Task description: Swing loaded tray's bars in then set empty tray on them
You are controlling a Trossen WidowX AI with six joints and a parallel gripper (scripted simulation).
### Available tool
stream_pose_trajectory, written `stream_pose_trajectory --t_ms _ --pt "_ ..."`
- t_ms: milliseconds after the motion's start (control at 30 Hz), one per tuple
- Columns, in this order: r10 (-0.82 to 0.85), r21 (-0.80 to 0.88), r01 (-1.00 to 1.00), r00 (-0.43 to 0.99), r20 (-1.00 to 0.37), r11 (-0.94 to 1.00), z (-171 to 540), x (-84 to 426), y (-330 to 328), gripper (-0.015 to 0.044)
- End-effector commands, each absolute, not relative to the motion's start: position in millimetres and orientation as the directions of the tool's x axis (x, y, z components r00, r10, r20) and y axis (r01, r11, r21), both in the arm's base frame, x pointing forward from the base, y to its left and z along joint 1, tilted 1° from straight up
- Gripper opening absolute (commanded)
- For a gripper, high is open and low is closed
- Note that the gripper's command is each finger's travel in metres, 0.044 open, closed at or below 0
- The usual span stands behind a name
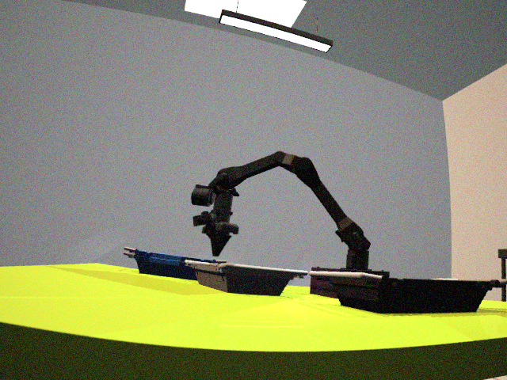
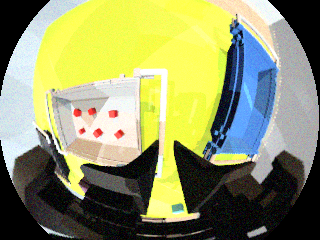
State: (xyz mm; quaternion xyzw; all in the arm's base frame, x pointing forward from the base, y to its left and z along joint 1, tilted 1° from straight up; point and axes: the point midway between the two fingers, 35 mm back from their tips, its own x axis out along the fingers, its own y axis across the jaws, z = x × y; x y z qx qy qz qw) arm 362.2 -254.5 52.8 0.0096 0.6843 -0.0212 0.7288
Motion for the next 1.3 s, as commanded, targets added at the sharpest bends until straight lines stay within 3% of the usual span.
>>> stream_pose_trajectory --t_ms 0,233,800,1267 --pt "0.000 0.002 0.039 0.043 -0.999 0.999 29.8 359.5 -251.5 0.0090" --pt "0.000 0.002 0.039 0.043 -0.999 0.999 1.4 359.6 -250.7 0.0090" --pt "0.003 0.004 0.039 0.043 -0.999 0.999 35.8 359.7 -217.6 0.0090" --pt "0.006 0.008 0.039 0.043 -0.999 0.999 14.8 362.3 -174.8 0.0090"
